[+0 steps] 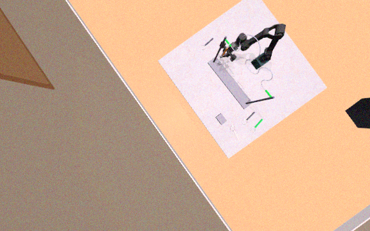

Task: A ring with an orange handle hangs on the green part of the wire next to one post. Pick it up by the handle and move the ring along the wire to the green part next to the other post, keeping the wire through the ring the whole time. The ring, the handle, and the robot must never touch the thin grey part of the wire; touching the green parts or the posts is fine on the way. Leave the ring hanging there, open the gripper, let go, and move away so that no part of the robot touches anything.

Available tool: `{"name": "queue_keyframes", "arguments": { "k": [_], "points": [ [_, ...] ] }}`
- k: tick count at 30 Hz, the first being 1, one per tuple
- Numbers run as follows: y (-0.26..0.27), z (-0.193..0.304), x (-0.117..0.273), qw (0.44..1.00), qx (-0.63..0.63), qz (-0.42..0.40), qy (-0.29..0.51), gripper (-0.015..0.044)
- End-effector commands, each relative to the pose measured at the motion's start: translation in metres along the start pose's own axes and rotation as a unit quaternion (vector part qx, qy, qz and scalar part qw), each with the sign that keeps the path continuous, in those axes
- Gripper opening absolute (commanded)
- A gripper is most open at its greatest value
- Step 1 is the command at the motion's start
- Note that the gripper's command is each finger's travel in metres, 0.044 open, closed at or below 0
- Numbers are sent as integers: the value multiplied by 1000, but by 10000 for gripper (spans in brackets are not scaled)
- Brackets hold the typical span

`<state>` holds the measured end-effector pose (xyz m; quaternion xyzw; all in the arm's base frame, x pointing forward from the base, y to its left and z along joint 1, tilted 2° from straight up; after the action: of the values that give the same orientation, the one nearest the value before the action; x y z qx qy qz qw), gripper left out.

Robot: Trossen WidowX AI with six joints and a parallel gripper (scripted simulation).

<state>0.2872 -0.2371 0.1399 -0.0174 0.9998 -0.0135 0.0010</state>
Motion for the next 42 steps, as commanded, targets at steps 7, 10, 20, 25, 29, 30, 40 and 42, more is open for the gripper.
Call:
{"name": "queue_keyframes", "arguments": {
  "k": [7,10,20,25,29,30,40,42],
  "points": [
    [0,0,0,1000,0,0,0,-150],
    [0,-5,0,1000,0,1,0,-150],
    [1,-17,0,1000,-1,3,0,-150],
    [1,-17,0,1000,-1,3,0,-150],
    [1,-17,0,1000,-1,3,0,-150],
    [1,-17,0,1000,-1,3,0,-150],
    [1,-17,0,1000,-1,3,0,-150],
    [1,-17,0,1000,-1,3,0,-150]
  ]
}}
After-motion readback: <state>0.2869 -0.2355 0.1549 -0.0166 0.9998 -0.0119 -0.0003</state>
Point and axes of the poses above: the point midway between the two fingers, 35 mm back from their tips, its own x axis back along the fingers, its own y axis across the jaws, z = x × y, the point moved 9 cm from there along x, back along the fingers, and after that the axes turned 2 degrees about x, right-handed, at the moved point
